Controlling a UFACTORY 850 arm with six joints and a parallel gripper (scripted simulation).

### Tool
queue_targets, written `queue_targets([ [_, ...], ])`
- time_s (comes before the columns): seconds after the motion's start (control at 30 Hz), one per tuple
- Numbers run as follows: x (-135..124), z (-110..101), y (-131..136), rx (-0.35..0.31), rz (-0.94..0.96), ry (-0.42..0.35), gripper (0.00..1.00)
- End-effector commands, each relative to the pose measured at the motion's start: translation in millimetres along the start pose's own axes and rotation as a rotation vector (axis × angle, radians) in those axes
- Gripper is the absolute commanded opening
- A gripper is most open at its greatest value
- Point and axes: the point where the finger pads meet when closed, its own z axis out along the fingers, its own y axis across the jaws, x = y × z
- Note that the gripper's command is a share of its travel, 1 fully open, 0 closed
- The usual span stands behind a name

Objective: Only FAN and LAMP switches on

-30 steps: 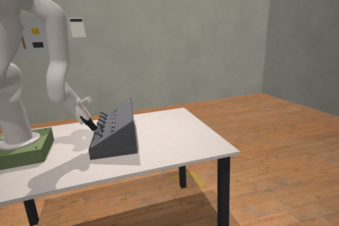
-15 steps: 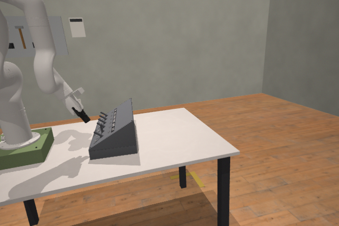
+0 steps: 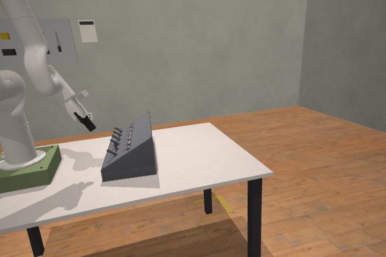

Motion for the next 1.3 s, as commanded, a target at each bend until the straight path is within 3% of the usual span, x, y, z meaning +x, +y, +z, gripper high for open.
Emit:
queue_targets([
  [0.0, 2, -1, -2, 0.002, 0.0, 0.002, 0.0],
  [0.13, 12, 3, -22, 0.008, 0.003, 0.01, 0.0],
  [0.4, 34, 14, -103, 0.025, 0.009, 0.025, 0.0],
  [0.47, 34, 14, -103, 0.025, 0.009, 0.025, 0.0],
  [0.53, 34, 15, -141, 0.027, 0.01, 0.026, 0.0],
  [0.57, 34, 15, -141, 0.027, 0.01, 0.026, 0.0],
  [0.6, 32, 15, -160, 0.026, 0.011, 0.025, 0.0],
  [0.63, 32, 15, -160, 0.026, 0.011, 0.025, 0.0],
  [0.67, 29, 15, -179, 0.025, 0.01, 0.024, 0.0],
  [0.7, 29, 15, -179, 0.025, 0.01, 0.024, 0.0],
  [0.87, 12, 10, -229, 0.018, 0.008, 0.016, 0.0],
  [0.93, 5, 8, -243, 0.015, 0.007, 0.013, 0.0],
  [1.03, 5, 8, -243, 0.015, 0.007, 0.013, 0.0],
  [1.13, -13, 3, -272, 0.007, 0.003, 0.006, 0.0],
  [1.27, -25, -1, -287, 0.001, 0.0, 0.001, 0.0],
])
